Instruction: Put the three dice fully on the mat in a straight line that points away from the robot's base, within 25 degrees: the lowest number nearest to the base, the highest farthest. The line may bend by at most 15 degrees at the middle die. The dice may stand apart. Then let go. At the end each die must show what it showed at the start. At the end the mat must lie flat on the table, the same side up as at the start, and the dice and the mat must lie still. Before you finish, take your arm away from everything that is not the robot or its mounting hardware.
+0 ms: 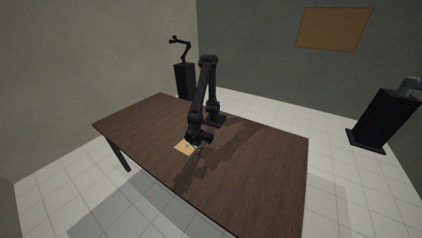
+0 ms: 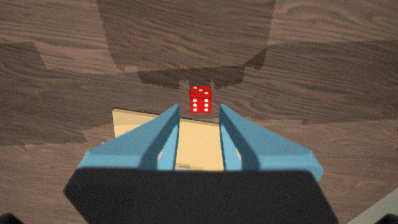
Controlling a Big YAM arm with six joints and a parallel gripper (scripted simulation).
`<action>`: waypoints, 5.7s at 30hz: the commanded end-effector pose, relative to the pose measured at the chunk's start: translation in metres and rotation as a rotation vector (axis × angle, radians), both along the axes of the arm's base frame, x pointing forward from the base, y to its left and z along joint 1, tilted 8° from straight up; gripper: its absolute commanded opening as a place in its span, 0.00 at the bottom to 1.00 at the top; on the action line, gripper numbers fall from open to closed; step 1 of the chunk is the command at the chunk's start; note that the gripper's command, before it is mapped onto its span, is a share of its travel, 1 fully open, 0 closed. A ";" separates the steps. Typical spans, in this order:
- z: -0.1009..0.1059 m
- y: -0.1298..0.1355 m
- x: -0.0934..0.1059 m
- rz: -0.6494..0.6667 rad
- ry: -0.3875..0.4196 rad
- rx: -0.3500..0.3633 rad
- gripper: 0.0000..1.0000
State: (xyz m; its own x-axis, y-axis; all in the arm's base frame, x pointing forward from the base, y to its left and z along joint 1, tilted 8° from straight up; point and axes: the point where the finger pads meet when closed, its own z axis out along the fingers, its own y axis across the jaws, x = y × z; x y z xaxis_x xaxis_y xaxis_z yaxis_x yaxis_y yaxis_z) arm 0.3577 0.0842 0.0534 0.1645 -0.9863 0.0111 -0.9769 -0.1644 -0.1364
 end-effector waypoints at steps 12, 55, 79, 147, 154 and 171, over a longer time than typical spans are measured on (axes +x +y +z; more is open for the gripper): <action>0.008 0.000 0.009 0.000 -0.033 0.008 0.30; 0.012 0.002 0.018 0.000 -0.040 0.010 0.30; 0.016 0.004 0.026 0.000 -0.049 0.012 0.30; -0.021 -0.001 0.009 0.001 -0.012 0.004 0.30; -0.022 -0.001 0.009 0.000 -0.012 0.004 0.30; -0.022 -0.001 0.009 0.000 -0.012 0.004 0.30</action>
